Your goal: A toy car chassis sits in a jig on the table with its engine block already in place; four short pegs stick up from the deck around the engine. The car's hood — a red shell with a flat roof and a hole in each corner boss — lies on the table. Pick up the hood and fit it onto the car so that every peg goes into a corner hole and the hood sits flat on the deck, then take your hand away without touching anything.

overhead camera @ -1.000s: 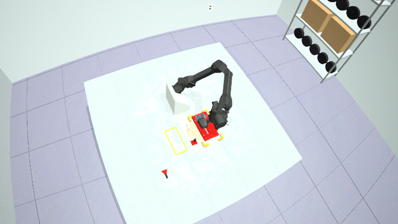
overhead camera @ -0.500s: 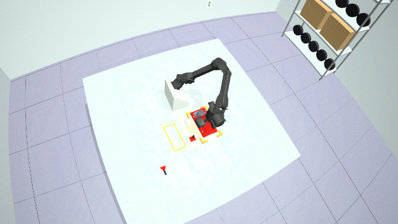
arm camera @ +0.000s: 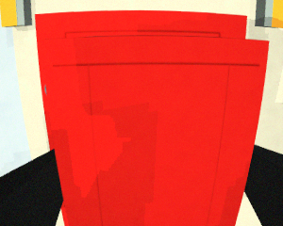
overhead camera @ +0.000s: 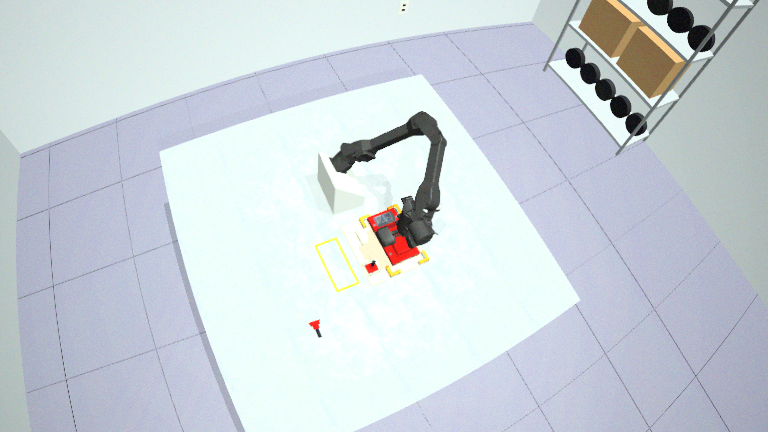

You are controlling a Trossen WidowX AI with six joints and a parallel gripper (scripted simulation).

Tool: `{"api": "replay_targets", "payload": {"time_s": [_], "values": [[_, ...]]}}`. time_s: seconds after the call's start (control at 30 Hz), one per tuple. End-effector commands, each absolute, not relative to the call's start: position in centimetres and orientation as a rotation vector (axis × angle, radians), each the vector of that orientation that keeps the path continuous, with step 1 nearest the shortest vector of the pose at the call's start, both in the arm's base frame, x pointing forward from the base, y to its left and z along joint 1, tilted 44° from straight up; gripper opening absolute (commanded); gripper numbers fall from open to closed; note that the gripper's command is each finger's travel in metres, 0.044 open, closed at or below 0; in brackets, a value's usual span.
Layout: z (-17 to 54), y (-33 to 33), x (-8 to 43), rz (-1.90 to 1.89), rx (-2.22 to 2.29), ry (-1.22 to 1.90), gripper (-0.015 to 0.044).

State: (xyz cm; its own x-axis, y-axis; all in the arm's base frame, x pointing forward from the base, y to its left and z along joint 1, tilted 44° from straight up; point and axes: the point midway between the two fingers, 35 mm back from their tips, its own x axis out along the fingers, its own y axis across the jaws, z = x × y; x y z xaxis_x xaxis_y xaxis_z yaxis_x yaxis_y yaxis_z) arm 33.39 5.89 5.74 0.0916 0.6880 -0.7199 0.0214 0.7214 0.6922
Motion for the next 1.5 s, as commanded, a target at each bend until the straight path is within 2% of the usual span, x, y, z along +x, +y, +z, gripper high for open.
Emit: {"api": "replay_targets", "payload": {"time_s": [0.0, 1.47], "values": [[5.79, 5.94, 33.44, 0.548, 0.64, 1.408, 0.0], [5.09, 6.62, 33.54, 0.548, 0.639, 1.408, 0.0]]}}
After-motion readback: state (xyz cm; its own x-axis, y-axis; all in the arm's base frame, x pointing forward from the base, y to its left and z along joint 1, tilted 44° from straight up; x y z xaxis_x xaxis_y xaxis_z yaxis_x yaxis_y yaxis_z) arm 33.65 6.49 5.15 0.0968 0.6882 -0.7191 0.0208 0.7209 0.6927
